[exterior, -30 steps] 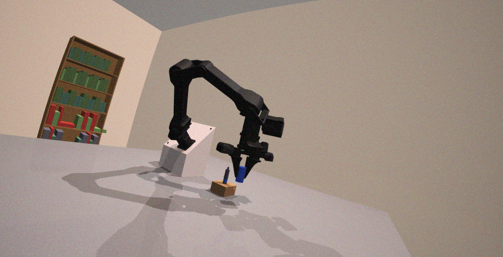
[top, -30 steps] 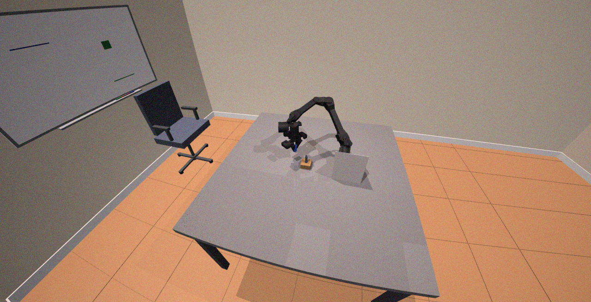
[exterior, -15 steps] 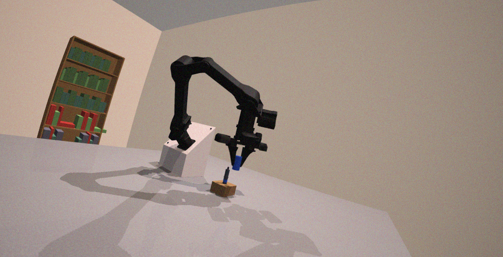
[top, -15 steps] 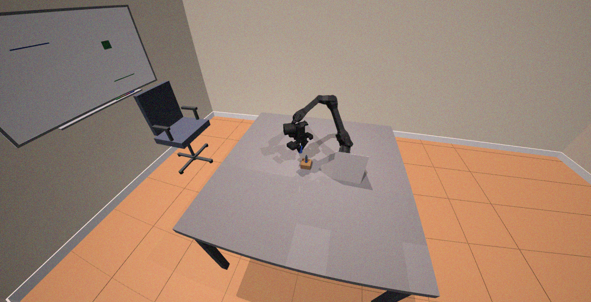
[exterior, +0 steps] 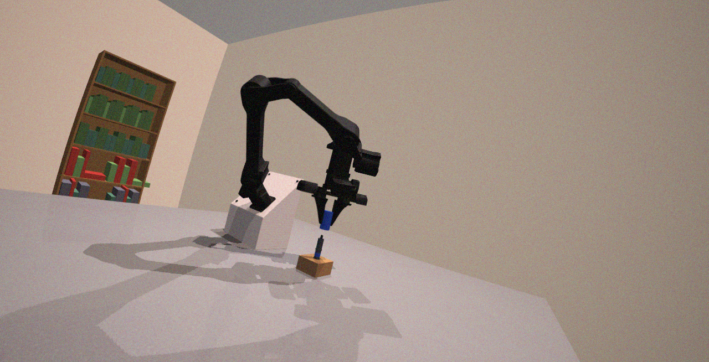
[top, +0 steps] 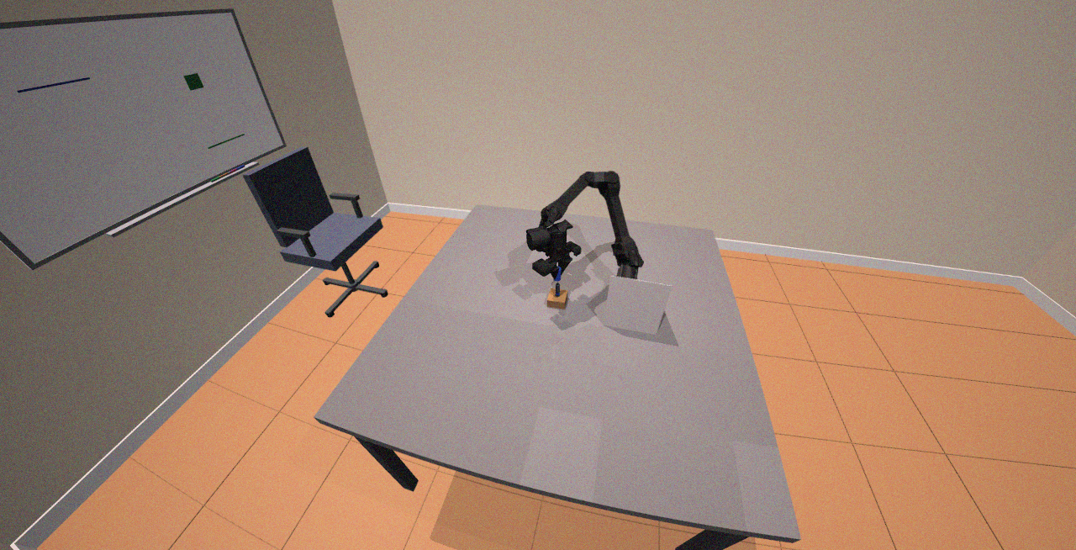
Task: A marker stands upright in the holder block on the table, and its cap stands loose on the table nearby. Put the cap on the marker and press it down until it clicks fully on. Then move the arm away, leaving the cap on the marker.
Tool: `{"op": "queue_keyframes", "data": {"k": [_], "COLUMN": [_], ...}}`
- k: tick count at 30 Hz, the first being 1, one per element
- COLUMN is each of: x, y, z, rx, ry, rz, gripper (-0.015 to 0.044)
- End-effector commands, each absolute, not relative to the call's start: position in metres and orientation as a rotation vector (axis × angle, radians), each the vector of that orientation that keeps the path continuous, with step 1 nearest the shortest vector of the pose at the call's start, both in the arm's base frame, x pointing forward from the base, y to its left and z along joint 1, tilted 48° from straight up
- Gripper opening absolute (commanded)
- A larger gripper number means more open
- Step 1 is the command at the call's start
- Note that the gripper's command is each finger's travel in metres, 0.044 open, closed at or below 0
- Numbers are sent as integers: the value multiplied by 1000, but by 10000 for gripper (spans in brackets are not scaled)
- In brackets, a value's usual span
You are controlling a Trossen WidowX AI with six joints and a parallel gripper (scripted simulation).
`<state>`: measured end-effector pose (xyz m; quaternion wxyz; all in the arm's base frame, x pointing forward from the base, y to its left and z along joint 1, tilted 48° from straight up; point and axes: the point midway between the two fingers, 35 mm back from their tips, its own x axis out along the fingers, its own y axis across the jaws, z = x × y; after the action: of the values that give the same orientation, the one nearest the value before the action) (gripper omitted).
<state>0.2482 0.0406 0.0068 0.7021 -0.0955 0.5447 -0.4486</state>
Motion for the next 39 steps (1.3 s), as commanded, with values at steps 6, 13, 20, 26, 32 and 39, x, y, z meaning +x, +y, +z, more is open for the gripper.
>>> {"op": "queue_keyframes", "data": {"k": [6,13,20,26,32,39], "x": [245,246,246,246,246,245], "y": [37,29,21,13,6,-1], "z": [2,-5,-13,-20,-26,-32], "rx": [-206,-206,-206,-206,-207,-208], "ry": [1213,1213,1213,1213,1212,1211], "rz": [-1000,-1000,-999,-1000,-1001,-1002], "gripper": [0,0,0,0,0,0]}}
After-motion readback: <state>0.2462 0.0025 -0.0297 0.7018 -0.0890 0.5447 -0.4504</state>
